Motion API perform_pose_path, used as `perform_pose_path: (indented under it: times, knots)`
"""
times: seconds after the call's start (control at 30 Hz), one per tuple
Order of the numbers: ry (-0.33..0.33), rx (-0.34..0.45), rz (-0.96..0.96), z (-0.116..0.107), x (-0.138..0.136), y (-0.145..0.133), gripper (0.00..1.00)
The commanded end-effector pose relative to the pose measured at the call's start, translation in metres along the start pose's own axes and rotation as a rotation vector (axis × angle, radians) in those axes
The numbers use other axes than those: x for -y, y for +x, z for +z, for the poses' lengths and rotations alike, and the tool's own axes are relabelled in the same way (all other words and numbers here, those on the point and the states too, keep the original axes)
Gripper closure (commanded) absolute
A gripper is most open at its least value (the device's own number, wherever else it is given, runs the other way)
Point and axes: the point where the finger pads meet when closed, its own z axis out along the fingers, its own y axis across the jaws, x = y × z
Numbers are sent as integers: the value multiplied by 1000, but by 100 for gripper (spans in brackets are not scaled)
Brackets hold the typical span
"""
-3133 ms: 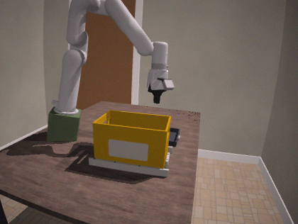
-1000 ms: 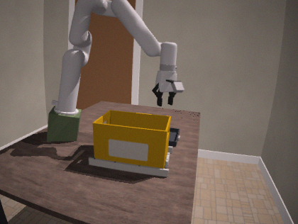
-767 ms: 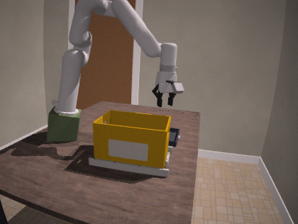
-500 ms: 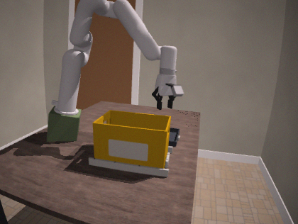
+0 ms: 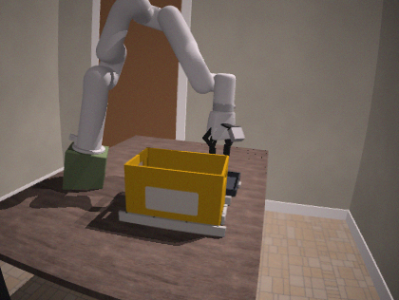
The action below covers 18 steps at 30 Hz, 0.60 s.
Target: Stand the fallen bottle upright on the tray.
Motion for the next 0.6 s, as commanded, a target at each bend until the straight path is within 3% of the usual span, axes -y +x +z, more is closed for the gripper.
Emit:
perform_pose_path:
  times: [0.0, 0.57]
  knots:
    - [4, -2, 0, 16, 2, 1, 35]
    - [4, -2, 0, 51, 2, 1, 35]
